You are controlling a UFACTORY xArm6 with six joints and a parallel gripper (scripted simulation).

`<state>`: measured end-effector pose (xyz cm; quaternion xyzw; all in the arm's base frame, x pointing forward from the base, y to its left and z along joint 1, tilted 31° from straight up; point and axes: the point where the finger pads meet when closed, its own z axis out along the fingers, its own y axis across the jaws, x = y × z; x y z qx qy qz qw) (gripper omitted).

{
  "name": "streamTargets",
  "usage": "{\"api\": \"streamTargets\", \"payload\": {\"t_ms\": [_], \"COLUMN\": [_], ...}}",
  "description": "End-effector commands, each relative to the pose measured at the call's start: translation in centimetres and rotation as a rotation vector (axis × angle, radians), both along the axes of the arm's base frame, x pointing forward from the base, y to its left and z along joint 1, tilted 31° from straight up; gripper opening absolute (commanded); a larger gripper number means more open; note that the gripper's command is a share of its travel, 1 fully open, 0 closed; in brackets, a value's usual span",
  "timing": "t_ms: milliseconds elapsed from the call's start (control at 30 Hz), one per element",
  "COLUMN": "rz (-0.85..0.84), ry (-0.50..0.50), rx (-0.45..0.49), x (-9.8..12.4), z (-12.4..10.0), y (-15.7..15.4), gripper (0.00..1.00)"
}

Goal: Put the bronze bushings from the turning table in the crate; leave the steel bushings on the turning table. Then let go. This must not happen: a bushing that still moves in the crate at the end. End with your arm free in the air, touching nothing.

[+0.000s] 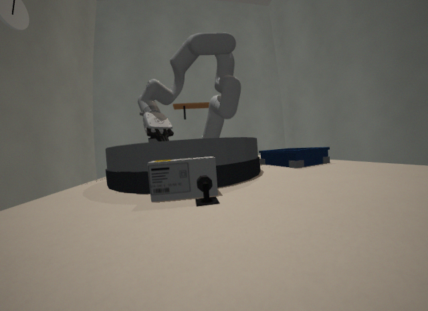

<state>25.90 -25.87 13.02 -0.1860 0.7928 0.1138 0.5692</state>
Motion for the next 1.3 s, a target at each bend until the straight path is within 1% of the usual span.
{"api": "streamTargets", "payload": {"t_ms": [0,500,767,1100,1267], "rz": [-0.001,-0.001,-0.001,-0.001,-0.001], "ry": [0.000,0.000,0.000,0.000,0.000], "rx": [-0.002,-0.002,-0.002,-0.002,-0.002], "x": [0.0,0.0,-0.5,-2.6,-3.2], "z": [0.0,0.0,0.9,4.7,5.8], "y": [-0.1,-0.1,-0.3,-1.1,-1.4], "gripper": [0.00,0.00,0.00,0.00,0.00]}}
